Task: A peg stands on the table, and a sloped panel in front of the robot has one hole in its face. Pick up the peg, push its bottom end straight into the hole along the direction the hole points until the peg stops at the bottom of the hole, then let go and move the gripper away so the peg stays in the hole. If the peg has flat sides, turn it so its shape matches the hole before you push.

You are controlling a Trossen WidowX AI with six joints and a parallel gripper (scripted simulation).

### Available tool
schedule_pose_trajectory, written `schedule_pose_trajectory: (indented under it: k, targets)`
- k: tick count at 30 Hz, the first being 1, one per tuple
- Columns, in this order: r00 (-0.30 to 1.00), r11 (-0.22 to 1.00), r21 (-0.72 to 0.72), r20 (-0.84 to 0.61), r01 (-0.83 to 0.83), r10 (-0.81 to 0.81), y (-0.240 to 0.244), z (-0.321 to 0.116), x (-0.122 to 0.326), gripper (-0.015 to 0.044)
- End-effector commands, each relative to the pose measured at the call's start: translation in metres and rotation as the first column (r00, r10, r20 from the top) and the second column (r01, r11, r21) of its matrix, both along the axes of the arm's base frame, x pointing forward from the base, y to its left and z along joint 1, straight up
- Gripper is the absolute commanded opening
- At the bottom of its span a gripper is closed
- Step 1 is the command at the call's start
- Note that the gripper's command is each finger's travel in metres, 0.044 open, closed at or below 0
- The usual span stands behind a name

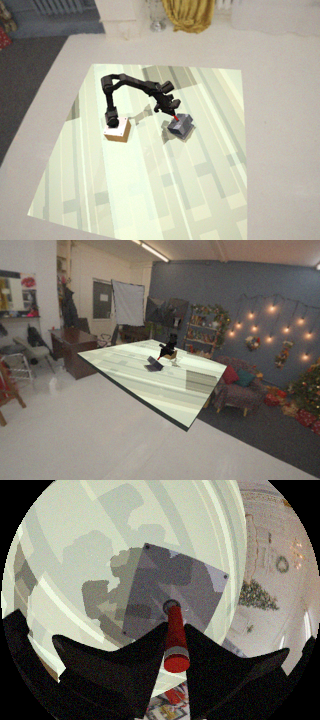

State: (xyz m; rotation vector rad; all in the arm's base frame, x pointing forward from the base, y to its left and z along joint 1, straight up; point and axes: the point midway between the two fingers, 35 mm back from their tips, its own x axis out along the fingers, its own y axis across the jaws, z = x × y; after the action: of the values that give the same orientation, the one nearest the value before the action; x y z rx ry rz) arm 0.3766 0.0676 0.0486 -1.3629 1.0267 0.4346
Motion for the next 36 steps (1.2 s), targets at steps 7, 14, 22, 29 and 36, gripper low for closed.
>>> schedule_pose_trajectory:
  k: [7,14,22,29,36]
  targets:
    - [1.0,1.0,0.0,-0.001,0.002,-0.002,0.0,-0.001,-0.002,0.0]
    - [1.0,1.0,0.0,-0.001,0.002,-0.002,0.0,-0.002,-0.003,0.0]
    - [1.0,1.0,0.0,-0.001,0.002,-0.002,-0.001,-0.005,-0.002,0.0]
    - [1.0,1.0,0.0,-0.001,0.002,-0.002,-0.002,-0.009,0.0,0.0]
    - [1.0,1.0,0.0,-0.001,0.002,-0.002,-0.003,-0.012,0.002,0.0]
